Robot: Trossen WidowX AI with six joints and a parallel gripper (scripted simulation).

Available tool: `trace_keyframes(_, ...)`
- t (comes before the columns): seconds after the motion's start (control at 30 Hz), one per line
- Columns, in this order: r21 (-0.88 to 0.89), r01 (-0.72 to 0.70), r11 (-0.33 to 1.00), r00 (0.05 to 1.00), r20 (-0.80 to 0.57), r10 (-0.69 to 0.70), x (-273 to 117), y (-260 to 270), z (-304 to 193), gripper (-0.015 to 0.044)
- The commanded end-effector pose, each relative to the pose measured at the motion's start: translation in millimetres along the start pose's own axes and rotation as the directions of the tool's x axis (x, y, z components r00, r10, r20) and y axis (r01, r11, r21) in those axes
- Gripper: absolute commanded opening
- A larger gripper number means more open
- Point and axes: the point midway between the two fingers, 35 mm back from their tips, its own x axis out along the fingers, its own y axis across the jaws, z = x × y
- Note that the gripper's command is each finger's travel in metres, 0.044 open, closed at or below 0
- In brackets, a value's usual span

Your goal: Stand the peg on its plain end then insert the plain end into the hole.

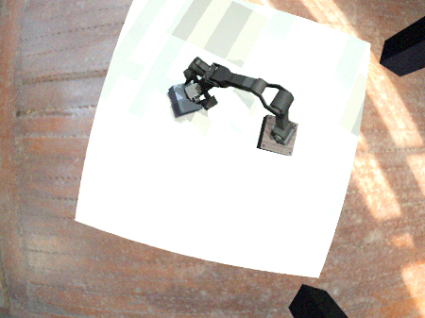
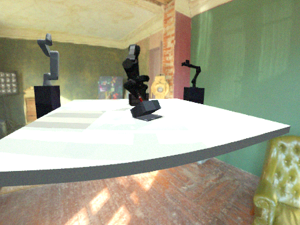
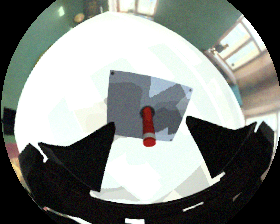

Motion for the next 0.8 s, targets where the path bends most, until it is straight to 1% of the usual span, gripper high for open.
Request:
trace_keyframes(0.0, -0.003, -0.001, 1.000, 1.000, 0.001, 0.001, -7, -1, 0, 0.0440)
trace_keyframes(0.77, 0.005, -0.006, 1.000, 1.000, -0.005, 0.006, -55, -4, 1, 0.0440)
